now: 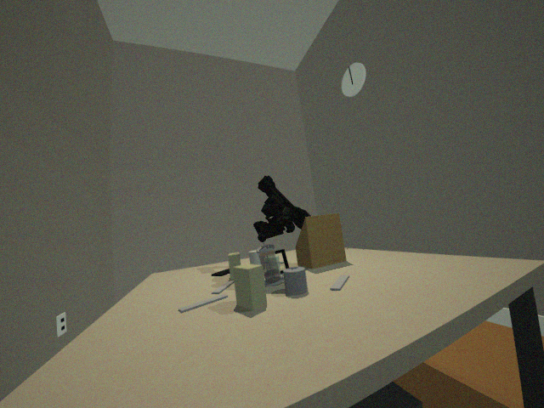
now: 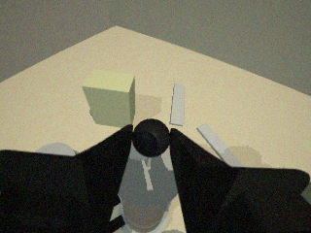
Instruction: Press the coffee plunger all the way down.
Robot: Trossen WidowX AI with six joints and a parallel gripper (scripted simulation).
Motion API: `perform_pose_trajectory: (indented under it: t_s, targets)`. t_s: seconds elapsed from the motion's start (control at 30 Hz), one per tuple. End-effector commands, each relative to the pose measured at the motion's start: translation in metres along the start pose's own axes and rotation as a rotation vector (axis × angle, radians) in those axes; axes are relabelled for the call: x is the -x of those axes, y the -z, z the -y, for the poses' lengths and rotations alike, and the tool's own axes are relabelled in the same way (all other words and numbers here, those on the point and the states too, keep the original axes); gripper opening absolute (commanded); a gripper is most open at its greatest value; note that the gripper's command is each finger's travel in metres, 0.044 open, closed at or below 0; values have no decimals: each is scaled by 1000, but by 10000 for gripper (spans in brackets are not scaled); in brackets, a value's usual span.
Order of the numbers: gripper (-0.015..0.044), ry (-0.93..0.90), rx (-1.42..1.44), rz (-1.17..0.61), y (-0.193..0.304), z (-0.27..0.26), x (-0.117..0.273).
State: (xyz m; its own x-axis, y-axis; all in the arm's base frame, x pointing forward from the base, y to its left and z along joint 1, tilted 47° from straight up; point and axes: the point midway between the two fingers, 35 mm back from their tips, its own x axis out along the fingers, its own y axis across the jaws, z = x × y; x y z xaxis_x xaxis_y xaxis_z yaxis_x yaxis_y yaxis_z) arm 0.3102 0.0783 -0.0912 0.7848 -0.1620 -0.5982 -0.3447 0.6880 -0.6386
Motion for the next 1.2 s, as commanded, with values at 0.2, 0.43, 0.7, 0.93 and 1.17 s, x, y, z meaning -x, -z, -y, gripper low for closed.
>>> perform_pose_trajectory:
  t_s: [0.2, 0.43, 0.7, 0.93, 1.17]
  targets:
    - [114, 5, 17, -40, 9, 0, -7]
    - [114, 6, 17, -40, 7, 0, -8]
    - [114, 6, 17, -40, 6, -1, -10]
    - [114, 6, 17, -40, 6, -1, -11]
    - [114, 6, 17, -40, 5, -1, -12]
